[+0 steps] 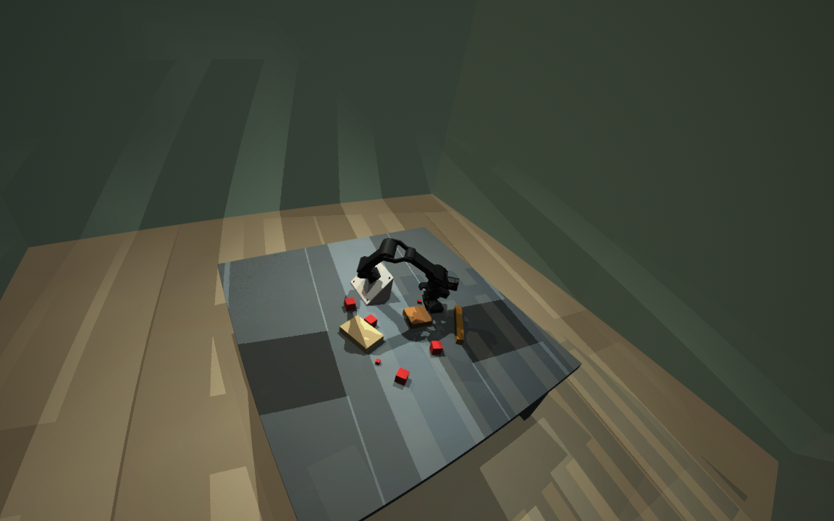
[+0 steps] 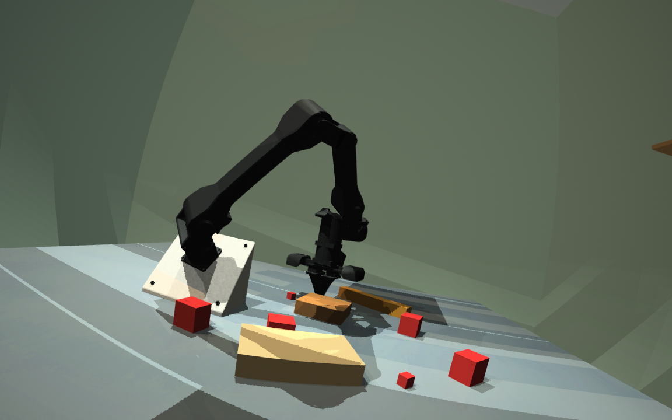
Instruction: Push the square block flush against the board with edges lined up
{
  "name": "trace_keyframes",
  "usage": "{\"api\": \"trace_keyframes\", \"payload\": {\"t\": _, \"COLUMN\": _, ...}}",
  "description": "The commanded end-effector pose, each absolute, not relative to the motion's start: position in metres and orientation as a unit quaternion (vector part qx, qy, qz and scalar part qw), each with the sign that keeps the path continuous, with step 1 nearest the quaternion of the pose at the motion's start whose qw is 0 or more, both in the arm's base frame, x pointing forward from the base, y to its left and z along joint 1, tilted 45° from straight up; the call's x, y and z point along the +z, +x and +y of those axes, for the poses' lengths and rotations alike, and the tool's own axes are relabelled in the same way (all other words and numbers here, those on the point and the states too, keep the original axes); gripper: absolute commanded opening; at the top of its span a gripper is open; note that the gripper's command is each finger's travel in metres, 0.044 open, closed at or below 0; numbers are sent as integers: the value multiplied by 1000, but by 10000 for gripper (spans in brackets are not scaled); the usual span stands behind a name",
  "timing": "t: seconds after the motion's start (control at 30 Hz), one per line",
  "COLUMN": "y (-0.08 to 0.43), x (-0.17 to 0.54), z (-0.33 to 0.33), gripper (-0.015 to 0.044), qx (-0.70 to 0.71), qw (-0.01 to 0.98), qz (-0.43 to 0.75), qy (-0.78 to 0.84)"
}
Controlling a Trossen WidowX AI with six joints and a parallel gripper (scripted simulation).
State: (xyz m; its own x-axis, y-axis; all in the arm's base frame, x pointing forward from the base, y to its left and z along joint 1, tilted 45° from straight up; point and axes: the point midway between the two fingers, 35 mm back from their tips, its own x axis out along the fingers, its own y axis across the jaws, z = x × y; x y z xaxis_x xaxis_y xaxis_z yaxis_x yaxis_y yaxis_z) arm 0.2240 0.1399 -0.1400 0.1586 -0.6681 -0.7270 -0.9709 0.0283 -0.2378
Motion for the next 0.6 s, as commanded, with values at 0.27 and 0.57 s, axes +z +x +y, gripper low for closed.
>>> {"api": "trace_keyframes", "payload": {"t": 0.27, "y": 223, "x": -126, "z": 120, "gripper": 0, "qx": 204, "qw": 361, "qz": 618, "qy": -668}}
{"api": "trace_keyframes", "payload": {"t": 0.57, "y": 223, "x": -115, "z": 109, "gripper": 0, "qx": 204, "qw": 361, "qz": 618, "qy": -668}}
